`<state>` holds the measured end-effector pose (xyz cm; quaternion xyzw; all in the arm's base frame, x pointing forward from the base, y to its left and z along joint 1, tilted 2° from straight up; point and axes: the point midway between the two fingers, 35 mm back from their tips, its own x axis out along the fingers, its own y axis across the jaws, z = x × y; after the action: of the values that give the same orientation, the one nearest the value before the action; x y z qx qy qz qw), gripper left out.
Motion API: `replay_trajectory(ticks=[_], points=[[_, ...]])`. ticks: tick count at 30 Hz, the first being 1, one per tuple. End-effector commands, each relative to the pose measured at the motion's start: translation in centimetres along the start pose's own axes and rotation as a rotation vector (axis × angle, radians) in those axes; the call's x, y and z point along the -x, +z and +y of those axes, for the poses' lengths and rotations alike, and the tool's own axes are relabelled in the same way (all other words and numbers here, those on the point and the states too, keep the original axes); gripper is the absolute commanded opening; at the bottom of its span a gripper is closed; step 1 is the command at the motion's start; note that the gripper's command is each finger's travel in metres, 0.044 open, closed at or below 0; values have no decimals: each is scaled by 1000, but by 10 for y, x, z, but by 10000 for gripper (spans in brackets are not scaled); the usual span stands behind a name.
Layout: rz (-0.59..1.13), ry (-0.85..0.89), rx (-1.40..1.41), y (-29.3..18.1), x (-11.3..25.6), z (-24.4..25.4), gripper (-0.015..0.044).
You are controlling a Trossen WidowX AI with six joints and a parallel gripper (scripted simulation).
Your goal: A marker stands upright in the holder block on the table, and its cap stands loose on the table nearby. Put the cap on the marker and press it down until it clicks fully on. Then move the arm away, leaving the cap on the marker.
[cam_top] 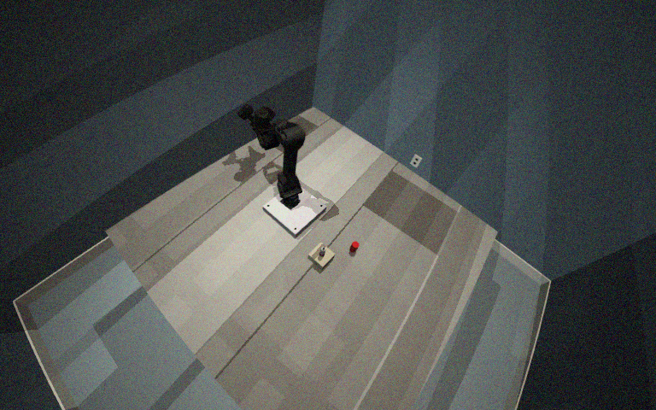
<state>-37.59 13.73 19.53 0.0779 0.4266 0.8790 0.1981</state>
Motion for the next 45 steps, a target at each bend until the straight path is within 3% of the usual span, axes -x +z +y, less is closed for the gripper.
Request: replay_trajectory(ticks=[1, 6, 17, 27, 33, 45], points=[[-3, -7, 3, 2, -1, -2, 374], [-79, -184, 63, 53, -8, -55, 246], [-218, -581, 106, 169, 33, -173, 246], [-300, -899, 67, 243, 115, -260, 246], [-302, -1119, 33, 276, 188, -305, 246], [-249, -1555, -173, 294, 402, -352, 246]])
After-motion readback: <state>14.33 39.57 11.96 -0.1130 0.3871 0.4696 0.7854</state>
